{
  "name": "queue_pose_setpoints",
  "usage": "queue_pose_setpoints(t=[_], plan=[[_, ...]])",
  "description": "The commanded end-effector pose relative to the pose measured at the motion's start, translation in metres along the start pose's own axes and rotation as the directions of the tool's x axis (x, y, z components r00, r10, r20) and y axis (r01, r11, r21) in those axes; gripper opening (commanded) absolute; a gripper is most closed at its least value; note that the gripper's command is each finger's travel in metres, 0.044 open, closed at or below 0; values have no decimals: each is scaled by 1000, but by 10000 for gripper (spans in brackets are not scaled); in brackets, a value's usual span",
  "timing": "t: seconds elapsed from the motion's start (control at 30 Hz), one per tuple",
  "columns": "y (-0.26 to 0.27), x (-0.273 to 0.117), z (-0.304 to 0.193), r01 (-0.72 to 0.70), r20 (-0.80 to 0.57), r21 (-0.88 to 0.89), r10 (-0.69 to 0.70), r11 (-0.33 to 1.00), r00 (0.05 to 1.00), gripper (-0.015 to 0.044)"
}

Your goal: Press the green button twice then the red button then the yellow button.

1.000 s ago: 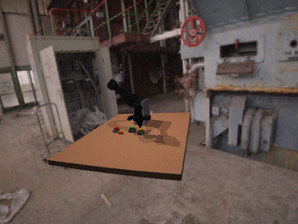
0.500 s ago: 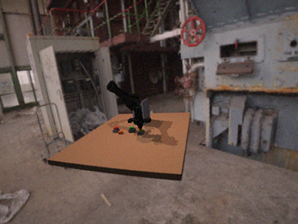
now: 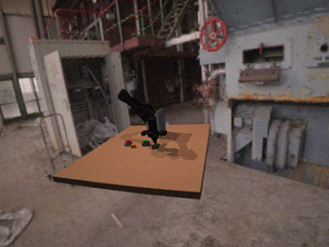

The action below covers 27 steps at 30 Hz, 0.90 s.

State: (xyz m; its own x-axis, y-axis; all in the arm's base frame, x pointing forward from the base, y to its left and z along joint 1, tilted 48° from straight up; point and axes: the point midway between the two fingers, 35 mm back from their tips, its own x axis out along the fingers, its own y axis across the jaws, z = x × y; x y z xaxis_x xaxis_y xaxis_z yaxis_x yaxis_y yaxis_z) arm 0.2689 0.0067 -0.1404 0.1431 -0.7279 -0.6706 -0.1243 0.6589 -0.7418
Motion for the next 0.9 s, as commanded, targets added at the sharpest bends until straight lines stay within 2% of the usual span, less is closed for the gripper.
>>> queue_pose_setpoints(t=[0.0,0.07,0.17,0.3,0.37,0.63,0.77,0.87], plan=[[-1,2,-2,5,-6,-4,-5,1000,1000,20],[0,-3,0,0,0,0,0,1000,1000,20],[-1,-30,-1,2,-5,-4,-2,1000,1000,20],[-1,-33,-1,3,-5,-4,-3,1000,1000,20],[8,-38,0,-5,-1,-4,5,1000,1000,72],[113,-91,-14,-23,1,-4,23,1000,1000,283],[129,-98,-22,-11,-4,-2,11,1000,1000,387],[129,-98,-22,-11,-4,-2,11,1000,1000,400]])
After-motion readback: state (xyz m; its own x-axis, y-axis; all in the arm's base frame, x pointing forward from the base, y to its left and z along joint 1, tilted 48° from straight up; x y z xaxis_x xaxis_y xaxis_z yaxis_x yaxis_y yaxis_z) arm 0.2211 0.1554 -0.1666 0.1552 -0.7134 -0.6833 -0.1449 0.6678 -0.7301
